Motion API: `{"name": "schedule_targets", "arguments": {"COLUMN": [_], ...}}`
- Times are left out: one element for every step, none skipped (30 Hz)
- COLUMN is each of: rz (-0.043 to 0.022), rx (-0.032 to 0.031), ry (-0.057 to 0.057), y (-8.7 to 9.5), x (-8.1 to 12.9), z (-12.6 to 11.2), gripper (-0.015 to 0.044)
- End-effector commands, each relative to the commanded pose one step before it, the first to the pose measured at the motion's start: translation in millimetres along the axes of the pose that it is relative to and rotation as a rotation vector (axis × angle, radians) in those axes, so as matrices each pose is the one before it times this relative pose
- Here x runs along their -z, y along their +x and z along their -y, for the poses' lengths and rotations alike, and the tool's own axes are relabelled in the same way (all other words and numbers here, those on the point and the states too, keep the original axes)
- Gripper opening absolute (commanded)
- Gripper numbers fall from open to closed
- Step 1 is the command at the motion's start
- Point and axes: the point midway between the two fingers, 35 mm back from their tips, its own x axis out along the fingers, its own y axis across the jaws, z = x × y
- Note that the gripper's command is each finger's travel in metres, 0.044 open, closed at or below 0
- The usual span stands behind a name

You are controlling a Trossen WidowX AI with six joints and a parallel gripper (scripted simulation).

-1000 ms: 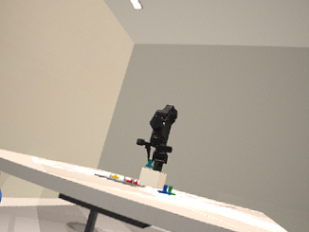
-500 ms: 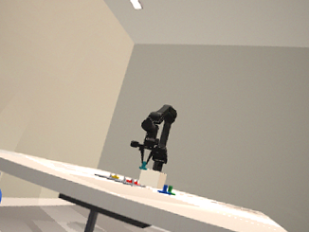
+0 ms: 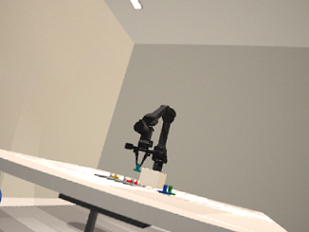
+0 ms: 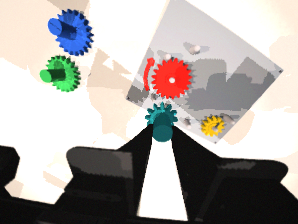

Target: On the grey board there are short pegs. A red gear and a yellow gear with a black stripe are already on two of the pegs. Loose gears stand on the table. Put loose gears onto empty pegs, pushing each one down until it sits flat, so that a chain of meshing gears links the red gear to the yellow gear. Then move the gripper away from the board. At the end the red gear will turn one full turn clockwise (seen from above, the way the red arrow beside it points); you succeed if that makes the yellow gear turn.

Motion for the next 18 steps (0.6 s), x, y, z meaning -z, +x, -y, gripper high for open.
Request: {"name": "schedule_targets", "arguments": {"rz": [-0.00855,0.00036,0.00029,0.00017,0.00006,0.00000,0.00000,0.00000,0.00000,0.00000,0.00000,0.00000,0.00000,0.00000,0.00000,0.00000,0.00000,0.00000], "rx": [0.00122,0.00040,0.00033,0.00020,0.00007,0.00000,0.00000,0.00000,0.00001,0.00001,0.00001,0.00000,0.00000,0.00000,0.00000,0.00000,0.00000,0.00000], "ry": [-0.0070,-0.0011,-0.0009,-0.0005,-0.0002,0.0000,0.0000,0.0000,0.0000,0.0000,0.0000,0.0000,0.0000,0.0000,0.0000,0.0000,0.0000,0.0000], "y": [8.12,1.21,0.98,0.59,0.20,-0.22,-0.46,-0.60,-0.78,-1.02,-0.91,-0.75,-0.49,-0.17,0.00,0.00,0.00,0.00], "x": [4.54,0.75,0.62,0.38,0.13,0.02,0.03,0.05,0.06,0.08,0.08,0.07,0.04,0.02,0.00,0.00,0.00,0.00], "z": [9.05,1.80,1.45,0.87,0.29,0.00,0.01,0.01,0.01,0.02,0.01,0.01,0.01,0.00,0.00,0.00,0.00,0.00], "gripper": [0.0000,0.0000,0.0000,0.0000,0.0000,0.0000,0.0000,0.0000,0.0000,0.0000,0.0000,0.0000,0.0000,0.0000,0.0000,0.0000,0.0000,0.0000]}}
